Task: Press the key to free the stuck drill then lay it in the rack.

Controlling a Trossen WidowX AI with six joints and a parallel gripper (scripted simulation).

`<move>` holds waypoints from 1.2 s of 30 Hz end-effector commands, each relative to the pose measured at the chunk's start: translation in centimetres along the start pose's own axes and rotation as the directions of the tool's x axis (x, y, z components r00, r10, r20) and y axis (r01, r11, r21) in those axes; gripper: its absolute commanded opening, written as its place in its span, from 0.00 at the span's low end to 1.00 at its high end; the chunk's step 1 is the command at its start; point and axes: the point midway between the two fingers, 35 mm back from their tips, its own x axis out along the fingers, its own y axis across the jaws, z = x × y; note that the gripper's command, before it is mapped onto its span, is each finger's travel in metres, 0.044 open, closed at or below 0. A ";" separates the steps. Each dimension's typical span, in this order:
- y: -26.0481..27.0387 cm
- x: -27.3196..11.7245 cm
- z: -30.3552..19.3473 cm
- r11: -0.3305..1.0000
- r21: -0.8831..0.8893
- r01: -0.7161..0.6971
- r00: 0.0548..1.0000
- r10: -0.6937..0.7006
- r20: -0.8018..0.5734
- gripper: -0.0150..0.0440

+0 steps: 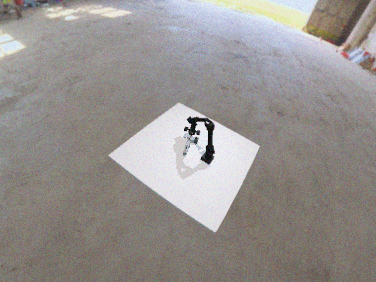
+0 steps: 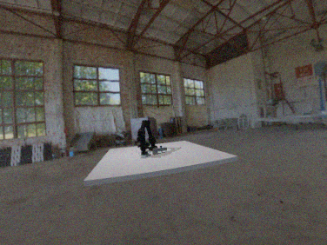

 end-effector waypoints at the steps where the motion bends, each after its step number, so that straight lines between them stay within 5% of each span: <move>1: 0.0 -0.3 0.0 1.000 -0.005 0.000 1.000 0.000 0.004 0.25; 36: 0.3 -1.0 0.2 1.000 -0.005 0.000 1.000 0.000 0.004 0.25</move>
